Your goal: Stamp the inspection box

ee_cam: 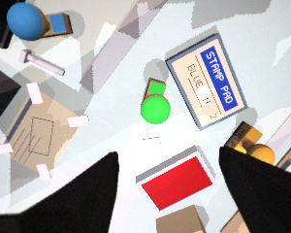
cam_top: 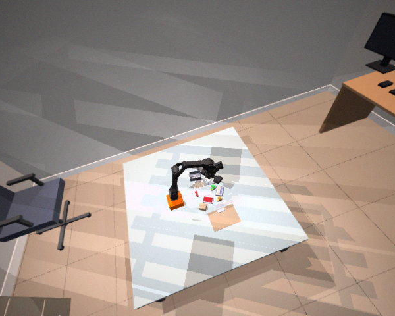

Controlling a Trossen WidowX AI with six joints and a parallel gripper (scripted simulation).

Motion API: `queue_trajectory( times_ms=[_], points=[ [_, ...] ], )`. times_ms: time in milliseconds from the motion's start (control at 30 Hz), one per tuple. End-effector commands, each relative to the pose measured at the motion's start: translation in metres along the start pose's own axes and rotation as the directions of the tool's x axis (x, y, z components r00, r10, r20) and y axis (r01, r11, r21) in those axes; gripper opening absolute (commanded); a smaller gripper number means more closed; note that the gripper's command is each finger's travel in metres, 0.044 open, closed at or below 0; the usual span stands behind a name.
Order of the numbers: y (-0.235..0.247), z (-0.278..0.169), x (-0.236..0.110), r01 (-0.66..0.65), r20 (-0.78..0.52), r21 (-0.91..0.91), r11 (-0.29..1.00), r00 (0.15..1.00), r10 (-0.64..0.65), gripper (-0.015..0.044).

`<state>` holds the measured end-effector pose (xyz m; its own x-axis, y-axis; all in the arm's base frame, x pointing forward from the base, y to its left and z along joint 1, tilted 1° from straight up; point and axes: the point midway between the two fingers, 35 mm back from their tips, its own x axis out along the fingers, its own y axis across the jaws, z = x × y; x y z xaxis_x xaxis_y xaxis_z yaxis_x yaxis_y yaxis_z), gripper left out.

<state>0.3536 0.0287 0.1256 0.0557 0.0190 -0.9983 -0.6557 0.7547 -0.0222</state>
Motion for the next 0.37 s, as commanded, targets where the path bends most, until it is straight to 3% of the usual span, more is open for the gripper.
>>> queue_trajectory(
  times_ms=[0, 333],
  points=[
    [0.0007, -0.0003, 0.0003, -0.005, -0.002, -0.004, 1.0, 1.0, 0.005, 0.0263],
    [0.0, 0.0, 0.0, 0.0, 0.0, 0.0, 1.0, 1.0, 0.0, 0.0263]
  ],
)
